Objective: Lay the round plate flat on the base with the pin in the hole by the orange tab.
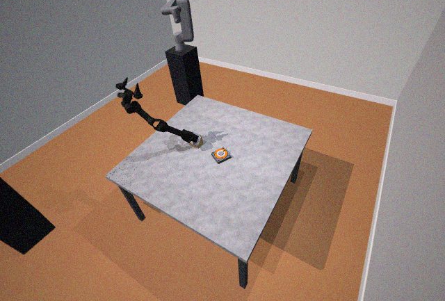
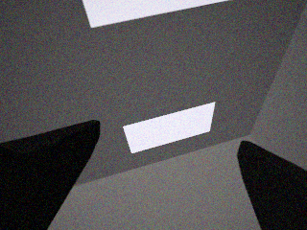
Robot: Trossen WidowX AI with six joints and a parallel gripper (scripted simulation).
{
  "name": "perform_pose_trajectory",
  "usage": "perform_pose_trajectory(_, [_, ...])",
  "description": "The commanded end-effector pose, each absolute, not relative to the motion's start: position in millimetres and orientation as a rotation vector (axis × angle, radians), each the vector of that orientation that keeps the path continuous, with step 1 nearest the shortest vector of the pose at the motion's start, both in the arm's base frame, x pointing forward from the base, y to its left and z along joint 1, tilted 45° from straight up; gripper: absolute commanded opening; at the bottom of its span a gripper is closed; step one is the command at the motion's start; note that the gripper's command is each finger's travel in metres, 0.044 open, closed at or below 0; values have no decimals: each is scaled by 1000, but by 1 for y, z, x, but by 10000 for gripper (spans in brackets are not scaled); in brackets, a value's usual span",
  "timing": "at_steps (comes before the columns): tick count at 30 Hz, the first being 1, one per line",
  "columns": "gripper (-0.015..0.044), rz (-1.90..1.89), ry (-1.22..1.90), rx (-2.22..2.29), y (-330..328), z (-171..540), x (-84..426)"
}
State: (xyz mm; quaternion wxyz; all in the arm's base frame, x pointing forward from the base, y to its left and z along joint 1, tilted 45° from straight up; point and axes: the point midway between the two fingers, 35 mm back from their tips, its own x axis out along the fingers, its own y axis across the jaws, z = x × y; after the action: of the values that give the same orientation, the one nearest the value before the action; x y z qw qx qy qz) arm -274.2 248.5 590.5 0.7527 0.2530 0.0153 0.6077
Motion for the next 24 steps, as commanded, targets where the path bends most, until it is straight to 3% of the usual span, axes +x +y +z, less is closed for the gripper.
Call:
perform_pose_trajectory(1, [374,1323,25,552,251,590,-274])
perform_pose_trajectory(8, [190,1195,-178,355,358,550,-254])
perform_pose_trajectory(10, [138,1196,-205,335,361,550,-248])
perform_pose_trajectory(15, [6,1100,-256,130,438,501,-202])
perform_pose_trajectory(18, [0,1065,-258,63,460,483,-180])
perform_pose_trajectory(24, [0,931,-221,-154,513,422,-89])
